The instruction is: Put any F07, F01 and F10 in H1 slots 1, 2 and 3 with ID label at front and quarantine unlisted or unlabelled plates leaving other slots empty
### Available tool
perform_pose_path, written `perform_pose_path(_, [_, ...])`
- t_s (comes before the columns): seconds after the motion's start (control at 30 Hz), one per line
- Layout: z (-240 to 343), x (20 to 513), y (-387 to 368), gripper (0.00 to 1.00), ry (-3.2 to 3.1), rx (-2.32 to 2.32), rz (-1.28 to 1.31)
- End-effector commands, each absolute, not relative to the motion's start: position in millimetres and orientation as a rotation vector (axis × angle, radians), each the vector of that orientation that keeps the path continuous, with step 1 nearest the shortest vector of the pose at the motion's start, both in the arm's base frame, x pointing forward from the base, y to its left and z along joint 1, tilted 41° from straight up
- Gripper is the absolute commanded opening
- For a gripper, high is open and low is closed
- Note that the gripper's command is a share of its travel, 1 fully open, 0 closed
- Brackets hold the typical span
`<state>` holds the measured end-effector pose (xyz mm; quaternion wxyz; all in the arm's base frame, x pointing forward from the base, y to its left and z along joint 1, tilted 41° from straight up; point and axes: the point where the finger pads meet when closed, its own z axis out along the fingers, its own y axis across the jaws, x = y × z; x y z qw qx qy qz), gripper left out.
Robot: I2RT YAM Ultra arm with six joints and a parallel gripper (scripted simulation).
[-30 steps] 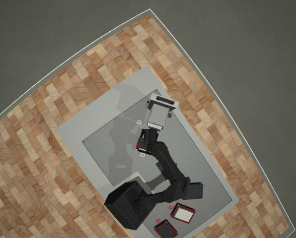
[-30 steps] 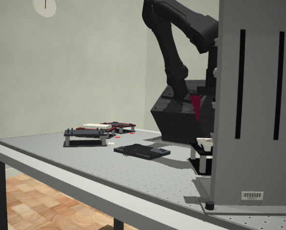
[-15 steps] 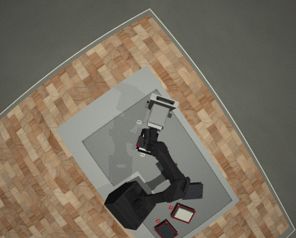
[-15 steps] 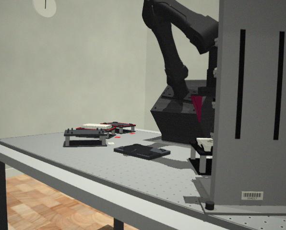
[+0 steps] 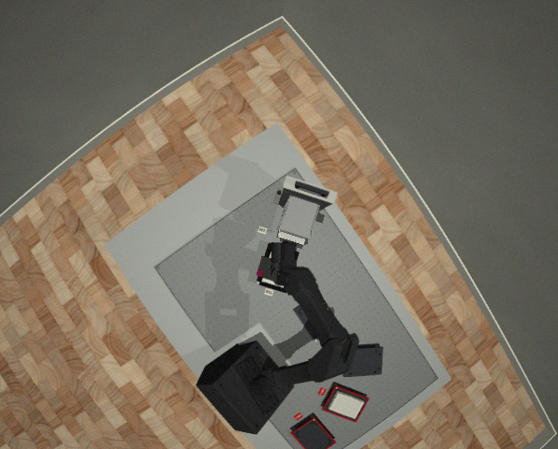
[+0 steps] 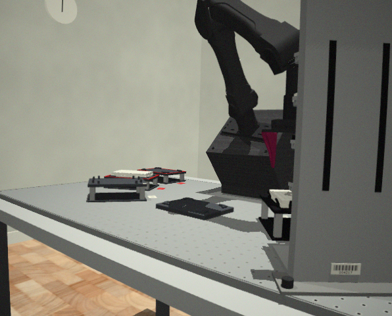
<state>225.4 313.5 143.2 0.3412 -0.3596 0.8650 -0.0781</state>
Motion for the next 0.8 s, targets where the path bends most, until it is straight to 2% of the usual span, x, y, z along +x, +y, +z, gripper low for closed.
perform_pose_path(0.0, [145,226,316,1.00,2.243,-0.935,-0.193])
perform_pose_path(0.77, [124,244,319,1.00,2.242,-0.935,-0.193])
